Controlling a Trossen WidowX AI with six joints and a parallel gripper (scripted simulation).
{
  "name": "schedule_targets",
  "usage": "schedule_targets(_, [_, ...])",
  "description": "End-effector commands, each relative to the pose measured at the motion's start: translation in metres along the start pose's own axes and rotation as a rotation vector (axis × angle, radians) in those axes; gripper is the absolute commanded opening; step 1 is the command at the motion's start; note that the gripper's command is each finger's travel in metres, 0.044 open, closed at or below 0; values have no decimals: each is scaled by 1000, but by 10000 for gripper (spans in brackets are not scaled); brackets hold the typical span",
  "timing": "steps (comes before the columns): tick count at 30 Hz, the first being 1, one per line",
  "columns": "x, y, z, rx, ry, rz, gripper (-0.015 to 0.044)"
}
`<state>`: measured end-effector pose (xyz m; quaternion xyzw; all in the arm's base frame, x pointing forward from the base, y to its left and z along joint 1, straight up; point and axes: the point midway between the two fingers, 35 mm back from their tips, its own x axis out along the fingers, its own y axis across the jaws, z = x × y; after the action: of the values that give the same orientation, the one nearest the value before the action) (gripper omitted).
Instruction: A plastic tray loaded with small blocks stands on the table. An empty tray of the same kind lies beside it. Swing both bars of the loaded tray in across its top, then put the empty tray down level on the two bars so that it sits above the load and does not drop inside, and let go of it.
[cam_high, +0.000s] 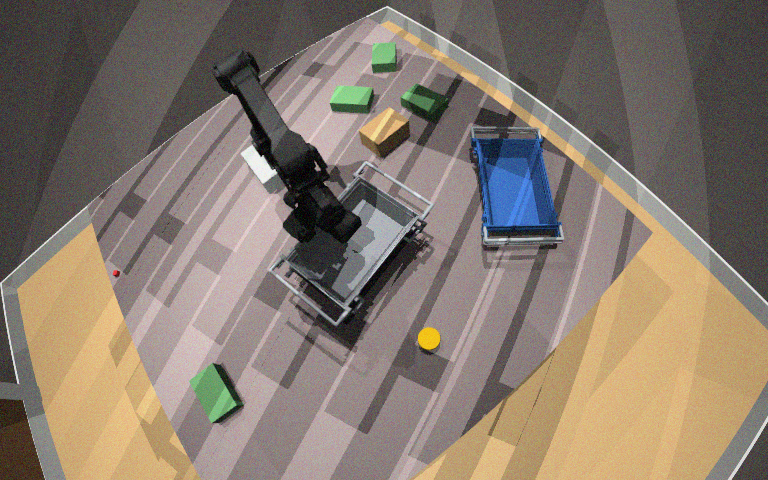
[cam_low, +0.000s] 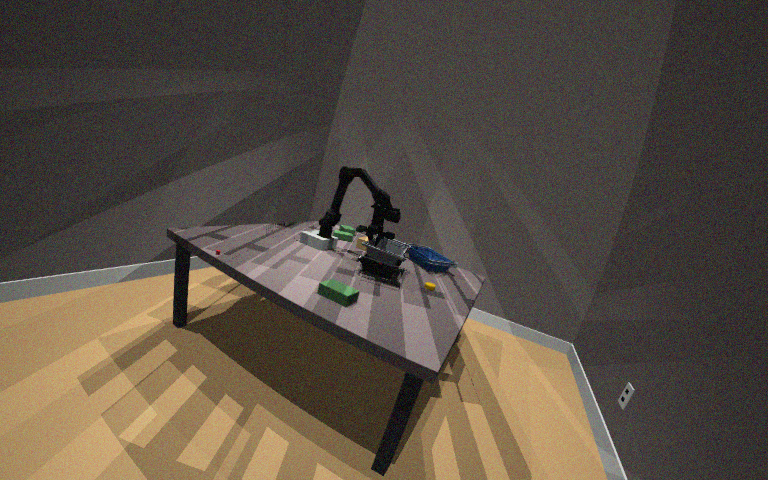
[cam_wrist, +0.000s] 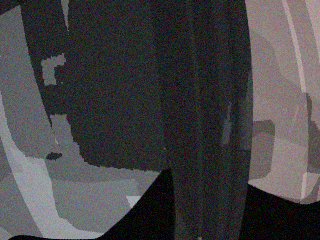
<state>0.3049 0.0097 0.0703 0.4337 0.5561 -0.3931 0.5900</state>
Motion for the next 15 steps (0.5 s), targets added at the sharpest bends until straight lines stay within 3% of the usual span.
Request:
schedule_targets(1, [8,-9,-1,-3,1,-46,88])
schedule_targets(15, [8,-9,-1,-3,1,-46,293])
